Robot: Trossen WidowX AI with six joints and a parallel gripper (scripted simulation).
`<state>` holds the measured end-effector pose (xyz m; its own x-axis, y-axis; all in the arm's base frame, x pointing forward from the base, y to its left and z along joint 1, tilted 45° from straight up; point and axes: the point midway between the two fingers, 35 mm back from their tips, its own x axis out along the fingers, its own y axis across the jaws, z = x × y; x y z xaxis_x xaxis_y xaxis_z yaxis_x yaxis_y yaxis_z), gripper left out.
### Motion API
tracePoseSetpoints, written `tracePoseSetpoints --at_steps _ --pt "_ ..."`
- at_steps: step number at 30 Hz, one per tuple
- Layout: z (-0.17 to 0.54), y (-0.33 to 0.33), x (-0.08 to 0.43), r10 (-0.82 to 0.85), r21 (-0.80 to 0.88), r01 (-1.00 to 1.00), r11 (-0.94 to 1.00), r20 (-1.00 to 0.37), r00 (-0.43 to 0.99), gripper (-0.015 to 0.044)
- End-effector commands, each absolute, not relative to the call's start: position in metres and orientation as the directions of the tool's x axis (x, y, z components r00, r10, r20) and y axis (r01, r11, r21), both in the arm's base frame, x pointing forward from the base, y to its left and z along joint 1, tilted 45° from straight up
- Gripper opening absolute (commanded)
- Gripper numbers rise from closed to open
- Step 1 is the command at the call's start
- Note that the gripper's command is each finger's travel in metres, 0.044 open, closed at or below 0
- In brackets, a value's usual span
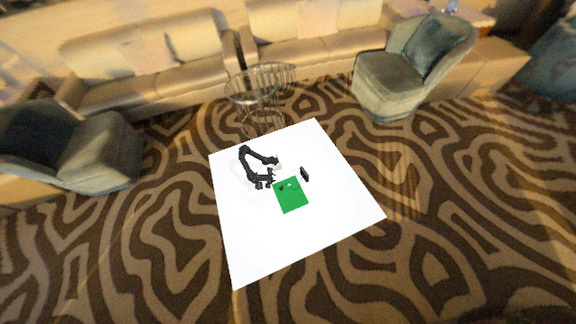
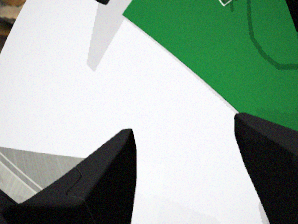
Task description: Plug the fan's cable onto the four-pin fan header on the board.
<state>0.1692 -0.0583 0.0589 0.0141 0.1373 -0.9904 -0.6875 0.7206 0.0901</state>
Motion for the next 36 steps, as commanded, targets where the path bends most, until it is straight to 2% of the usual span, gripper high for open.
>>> tracePoseSetpoints --at_steps 1,19,36 --pt "0.057 -0.059 0.169 0.073 0.089 -0.66 0.746 -0.996 -0.051 0.0205" --pt "0.063 -0.064 0.176 -0.264 -0.109 -0.589 0.801 -0.947 -0.184 0.0205" --pt "0.083 -0.06 0.2 -0.591 -0.443 -0.548 0.709 -0.798 -0.119 0.0205"
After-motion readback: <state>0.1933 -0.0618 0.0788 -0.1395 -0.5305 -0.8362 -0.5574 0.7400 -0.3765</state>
